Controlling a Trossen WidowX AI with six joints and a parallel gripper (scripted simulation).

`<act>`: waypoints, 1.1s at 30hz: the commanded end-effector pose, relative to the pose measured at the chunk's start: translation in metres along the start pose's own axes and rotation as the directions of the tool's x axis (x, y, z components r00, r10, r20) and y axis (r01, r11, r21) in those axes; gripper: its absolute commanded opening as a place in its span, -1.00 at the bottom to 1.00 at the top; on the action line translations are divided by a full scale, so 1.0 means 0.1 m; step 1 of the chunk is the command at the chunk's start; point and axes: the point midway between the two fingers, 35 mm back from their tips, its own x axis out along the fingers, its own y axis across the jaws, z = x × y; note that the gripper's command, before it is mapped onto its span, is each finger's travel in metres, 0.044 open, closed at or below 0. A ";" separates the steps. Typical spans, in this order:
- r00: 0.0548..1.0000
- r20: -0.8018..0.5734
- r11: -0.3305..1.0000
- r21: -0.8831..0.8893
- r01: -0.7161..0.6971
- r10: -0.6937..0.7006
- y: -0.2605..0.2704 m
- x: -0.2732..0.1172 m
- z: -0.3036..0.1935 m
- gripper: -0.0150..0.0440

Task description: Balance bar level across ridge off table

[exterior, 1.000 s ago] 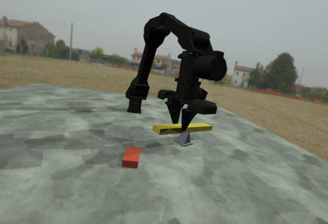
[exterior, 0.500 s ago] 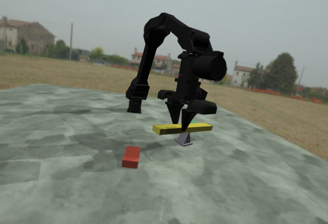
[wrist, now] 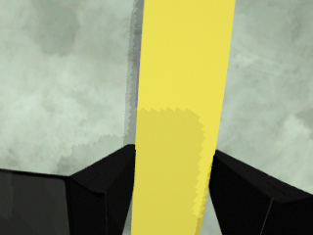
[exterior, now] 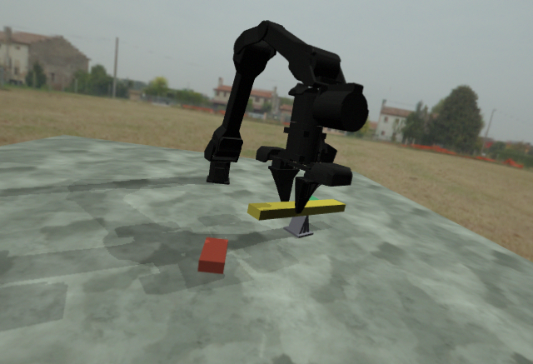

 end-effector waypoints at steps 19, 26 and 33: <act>1.000 0.005 1.000 -0.006 0.002 -0.002 0.00 0.03 0.01 -0.49; 1.000 0.005 1.000 -0.006 0.002 -0.002 0.00 0.03 0.00 -0.49; 1.000 0.005 1.000 -0.006 0.002 -0.002 0.00 0.04 0.00 -0.49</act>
